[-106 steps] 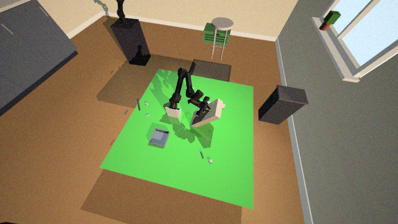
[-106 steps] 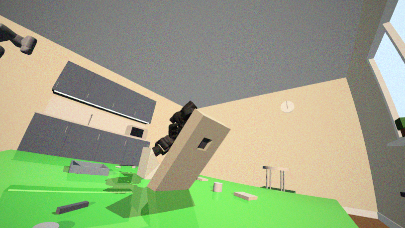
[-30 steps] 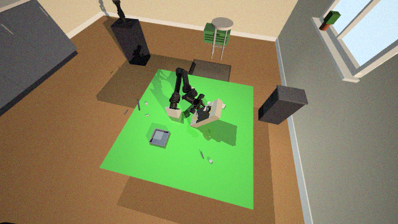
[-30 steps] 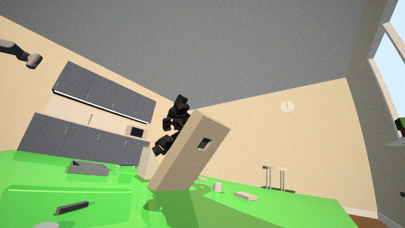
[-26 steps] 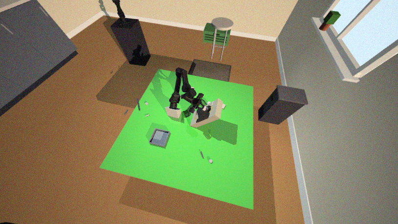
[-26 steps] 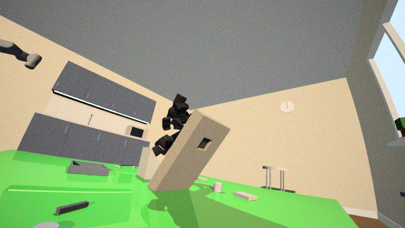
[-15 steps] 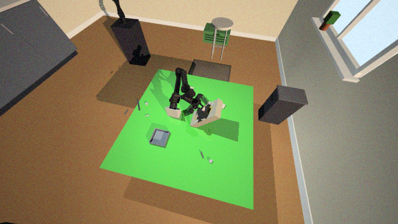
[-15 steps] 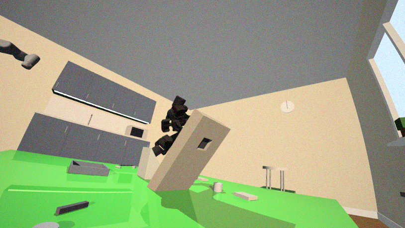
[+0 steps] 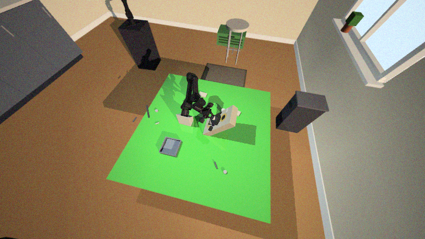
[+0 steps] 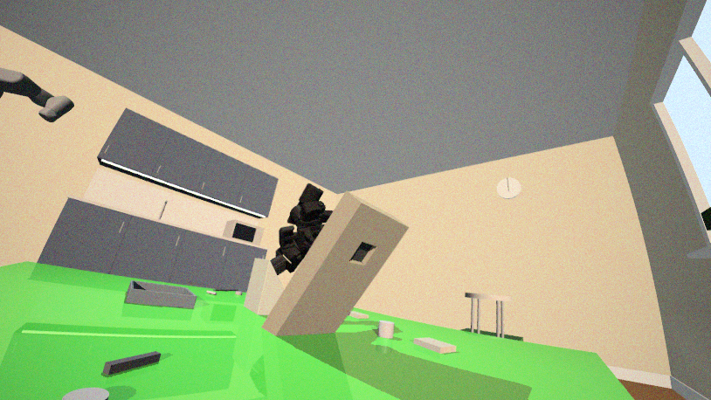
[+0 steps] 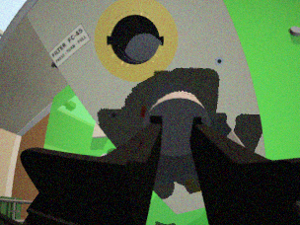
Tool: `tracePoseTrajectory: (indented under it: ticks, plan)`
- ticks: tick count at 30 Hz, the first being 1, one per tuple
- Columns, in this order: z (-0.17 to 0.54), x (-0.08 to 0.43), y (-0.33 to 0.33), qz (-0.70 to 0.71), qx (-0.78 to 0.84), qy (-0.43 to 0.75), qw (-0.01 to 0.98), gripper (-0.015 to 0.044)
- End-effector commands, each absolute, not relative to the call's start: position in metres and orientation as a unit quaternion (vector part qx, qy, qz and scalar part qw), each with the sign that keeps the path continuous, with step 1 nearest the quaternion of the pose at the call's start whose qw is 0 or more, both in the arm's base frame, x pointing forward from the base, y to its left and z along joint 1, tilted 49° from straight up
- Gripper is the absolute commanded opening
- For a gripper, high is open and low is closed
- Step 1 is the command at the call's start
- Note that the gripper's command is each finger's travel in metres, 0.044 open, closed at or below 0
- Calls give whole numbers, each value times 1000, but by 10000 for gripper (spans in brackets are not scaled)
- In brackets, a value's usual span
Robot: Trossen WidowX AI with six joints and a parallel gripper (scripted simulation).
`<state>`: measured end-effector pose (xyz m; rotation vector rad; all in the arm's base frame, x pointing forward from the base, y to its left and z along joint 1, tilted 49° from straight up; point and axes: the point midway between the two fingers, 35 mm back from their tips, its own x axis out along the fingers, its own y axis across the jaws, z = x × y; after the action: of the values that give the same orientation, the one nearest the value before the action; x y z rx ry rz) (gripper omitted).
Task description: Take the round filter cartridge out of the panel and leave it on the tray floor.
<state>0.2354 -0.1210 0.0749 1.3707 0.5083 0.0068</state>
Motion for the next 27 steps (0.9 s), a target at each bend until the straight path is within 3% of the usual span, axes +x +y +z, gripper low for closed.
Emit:
tracePoseTrajectory:
  ticks: [1,5,16,27]
  plan:
    - [72,232,-115,2,621,228,750,0]
    - [73,234,-118,3,626,232,744,105]
    - [72,232,-115,2,622,228,749,107]
    - [118,257,-170,2,621,228,750,107]
